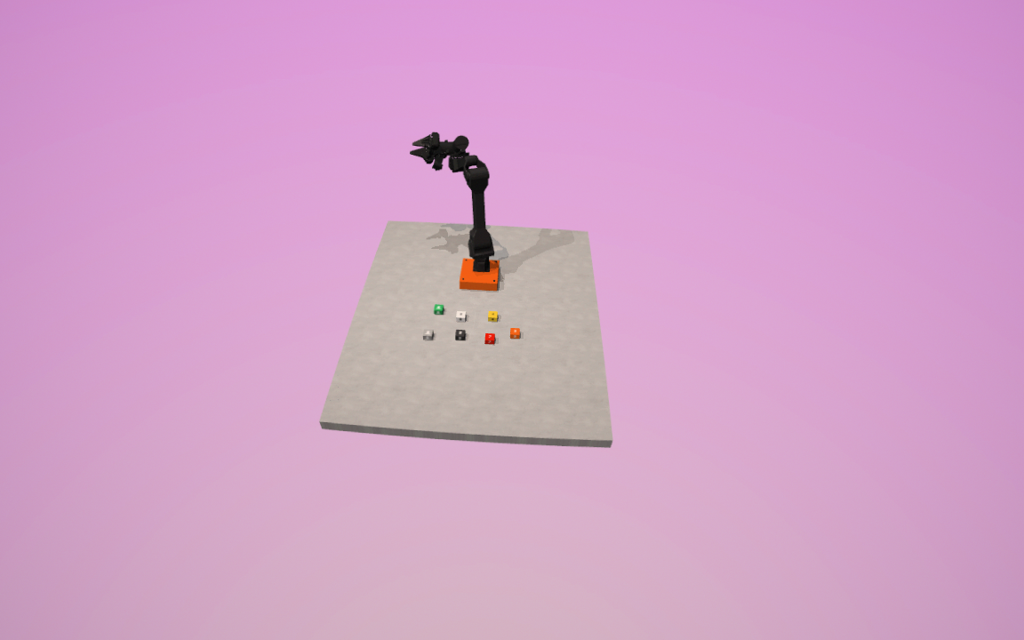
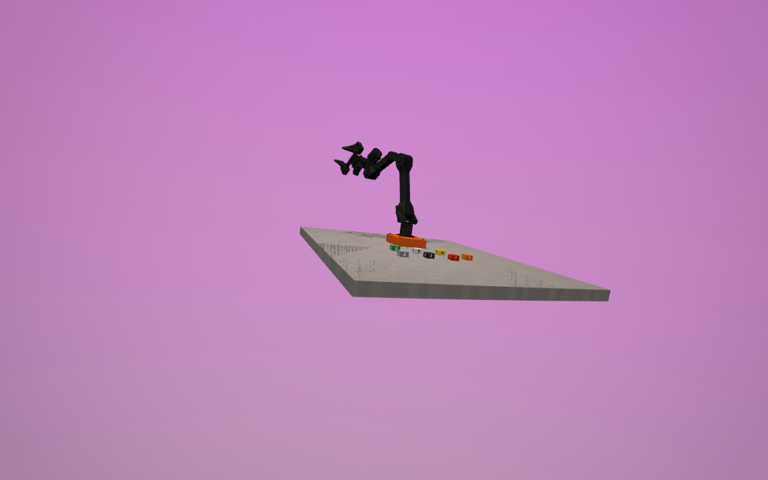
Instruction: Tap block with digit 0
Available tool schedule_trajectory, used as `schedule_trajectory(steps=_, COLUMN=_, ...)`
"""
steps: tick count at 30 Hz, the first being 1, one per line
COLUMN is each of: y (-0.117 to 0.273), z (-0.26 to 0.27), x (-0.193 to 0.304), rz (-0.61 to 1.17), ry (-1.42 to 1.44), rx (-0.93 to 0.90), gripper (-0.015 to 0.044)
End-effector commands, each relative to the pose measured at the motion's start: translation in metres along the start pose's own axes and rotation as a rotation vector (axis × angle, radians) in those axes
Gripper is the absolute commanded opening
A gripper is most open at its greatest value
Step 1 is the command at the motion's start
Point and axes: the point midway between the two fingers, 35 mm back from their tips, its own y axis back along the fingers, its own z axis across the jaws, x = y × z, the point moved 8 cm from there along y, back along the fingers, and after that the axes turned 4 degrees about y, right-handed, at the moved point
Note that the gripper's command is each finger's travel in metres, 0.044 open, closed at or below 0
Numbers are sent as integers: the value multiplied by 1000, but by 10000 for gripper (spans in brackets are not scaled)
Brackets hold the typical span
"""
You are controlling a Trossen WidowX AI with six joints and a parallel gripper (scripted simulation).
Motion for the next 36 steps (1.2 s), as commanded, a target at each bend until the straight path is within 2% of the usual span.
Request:
schedule_trajectory(steps=1, y=-1, z=0, x=0, rz=0, ry=-4, rx=3, gripper=400)
schedule_trajectory(steps=9, y=-76, z=-16, x=-16, rz=-16, ry=-254, rx=118, gripper=400)
schedule_trajectory(steps=18, y=-196, z=-43, x=-87, rz=-152, ry=-878, rx=103, gripper=400)
schedule_trajectory(steps=27, y=-262, z=-87, x=-182, rz=-318, ry=-1293, rx=-120, gripper=400)
schedule_trajectory(steps=36, y=-279, z=-145, x=-293, rz=-482, ry=-1531, rx=-516, gripper=400)
